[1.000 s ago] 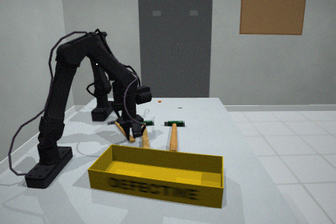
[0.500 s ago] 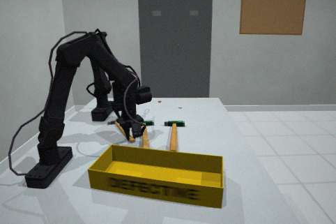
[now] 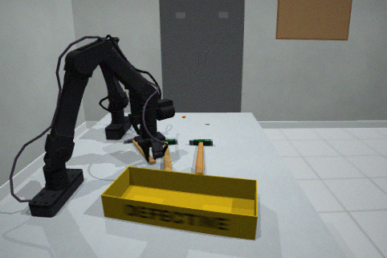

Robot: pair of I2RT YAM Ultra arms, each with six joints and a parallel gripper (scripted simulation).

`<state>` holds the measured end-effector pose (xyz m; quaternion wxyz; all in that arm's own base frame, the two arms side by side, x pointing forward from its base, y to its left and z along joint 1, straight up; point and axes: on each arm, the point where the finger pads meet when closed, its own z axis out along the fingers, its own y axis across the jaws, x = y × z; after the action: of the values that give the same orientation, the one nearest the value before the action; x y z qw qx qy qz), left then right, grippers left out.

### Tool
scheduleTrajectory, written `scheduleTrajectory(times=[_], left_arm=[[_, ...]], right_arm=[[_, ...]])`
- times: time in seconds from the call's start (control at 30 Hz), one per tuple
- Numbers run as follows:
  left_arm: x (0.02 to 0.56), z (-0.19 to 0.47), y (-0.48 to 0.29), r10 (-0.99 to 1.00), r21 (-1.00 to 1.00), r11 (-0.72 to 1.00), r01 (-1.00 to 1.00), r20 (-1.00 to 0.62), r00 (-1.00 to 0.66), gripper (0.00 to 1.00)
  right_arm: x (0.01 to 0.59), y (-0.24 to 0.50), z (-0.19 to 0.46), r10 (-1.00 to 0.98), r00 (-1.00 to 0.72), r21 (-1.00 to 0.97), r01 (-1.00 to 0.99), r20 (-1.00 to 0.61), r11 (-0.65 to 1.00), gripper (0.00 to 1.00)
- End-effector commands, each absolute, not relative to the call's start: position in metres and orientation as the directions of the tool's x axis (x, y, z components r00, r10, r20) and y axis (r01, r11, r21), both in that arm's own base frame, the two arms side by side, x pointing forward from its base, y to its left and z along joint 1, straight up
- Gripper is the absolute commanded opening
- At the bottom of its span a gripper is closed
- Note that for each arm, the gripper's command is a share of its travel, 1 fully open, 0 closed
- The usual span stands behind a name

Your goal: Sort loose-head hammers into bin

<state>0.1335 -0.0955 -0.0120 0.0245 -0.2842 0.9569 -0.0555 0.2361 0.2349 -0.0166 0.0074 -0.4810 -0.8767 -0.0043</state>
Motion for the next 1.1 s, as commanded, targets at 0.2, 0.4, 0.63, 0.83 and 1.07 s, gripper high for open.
scheduleTrajectory(times=[0.2,0.4,0.63,0.83,1.07], left_arm=[[0.135,0.038,-0.096,-0.547,-0.143,0.83,-0.54,-0.013,-0.837,1.0],[0.131,0.037,-0.096,-0.547,-0.09,0.835,-0.543,-0.013,-0.837,1.0],[0.132,0.036,-0.095,-0.536,-0.089,0.842,-0.532,-0.028,-0.844,1.0],[0.128,0.031,-0.09,-0.442,-0.073,0.897,-0.436,-0.143,-0.886,1.0],[0.113,0.025,-0.091,-0.264,-0.047,0.964,-0.261,-0.264,-0.928,1.0]], right_arm=[[0.237,0.234,-0.011,0.841,-0.541,0.017,0.841,0.003,0.541,0.18],[0.237,0.234,-0.011,0.841,-0.541,0.017,0.841,0.003,0.541,0.18],[0.237,0.234,-0.011,0.841,-0.541,0.017,0.841,0.003,0.541,0.18],[0.237,0.234,-0.011,0.841,-0.541,0.017,0.841,0.003,0.541,0.18],[0.237,0.234,-0.011,0.841,-0.541,0.017,0.841,0.003,0.541,0.18]])
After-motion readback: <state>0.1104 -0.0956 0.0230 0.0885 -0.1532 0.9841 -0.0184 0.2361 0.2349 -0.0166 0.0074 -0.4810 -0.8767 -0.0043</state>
